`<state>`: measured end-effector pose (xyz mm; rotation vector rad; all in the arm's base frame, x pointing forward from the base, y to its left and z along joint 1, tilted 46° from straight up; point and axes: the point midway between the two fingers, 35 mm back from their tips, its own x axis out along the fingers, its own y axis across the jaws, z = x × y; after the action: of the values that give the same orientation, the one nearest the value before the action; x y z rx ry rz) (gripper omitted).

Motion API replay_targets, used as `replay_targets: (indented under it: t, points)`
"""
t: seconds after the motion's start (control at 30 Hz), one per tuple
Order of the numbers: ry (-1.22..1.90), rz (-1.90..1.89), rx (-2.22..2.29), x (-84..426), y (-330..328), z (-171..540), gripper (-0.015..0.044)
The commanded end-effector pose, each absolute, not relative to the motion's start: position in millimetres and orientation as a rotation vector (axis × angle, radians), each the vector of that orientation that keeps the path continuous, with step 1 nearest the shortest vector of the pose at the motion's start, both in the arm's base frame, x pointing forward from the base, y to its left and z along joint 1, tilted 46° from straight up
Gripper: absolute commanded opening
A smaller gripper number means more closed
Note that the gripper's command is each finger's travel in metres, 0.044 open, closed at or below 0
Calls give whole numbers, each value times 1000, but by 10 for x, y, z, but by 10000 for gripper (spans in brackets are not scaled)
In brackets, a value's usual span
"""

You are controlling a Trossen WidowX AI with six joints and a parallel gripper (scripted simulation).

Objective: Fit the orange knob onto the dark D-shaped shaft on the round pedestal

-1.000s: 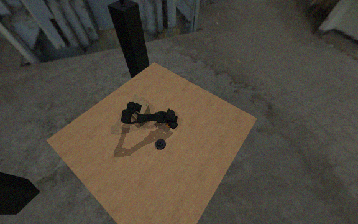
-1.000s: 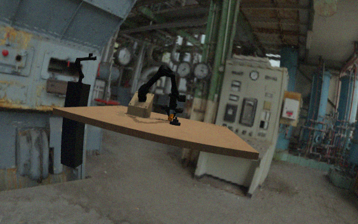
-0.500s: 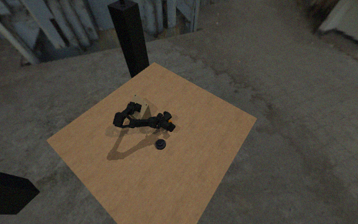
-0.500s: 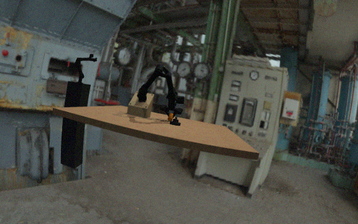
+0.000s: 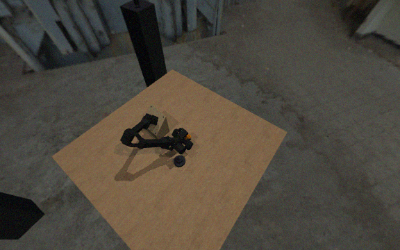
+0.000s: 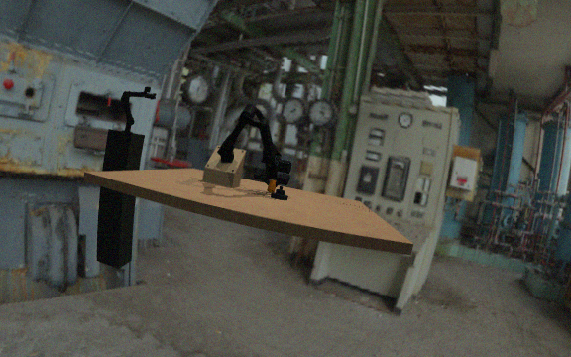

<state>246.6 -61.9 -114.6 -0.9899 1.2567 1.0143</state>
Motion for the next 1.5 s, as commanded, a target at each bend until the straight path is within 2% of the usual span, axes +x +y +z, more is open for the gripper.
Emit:
replay_targets:
  t: [0.0,0.37,0.47,1.27,1.47]
  points:
    - [1205,1039,-954,2451,-654,-1120,180]
    - [1142,1067,-906,2432,-712,-1079,180]
    - [1127,1071,-893,2436,-709,-1090,259]
    - [1127,1071,-893,2436,-709,-1090,260]
    - [1127,1071,-893,2436,-709,-1090,418]
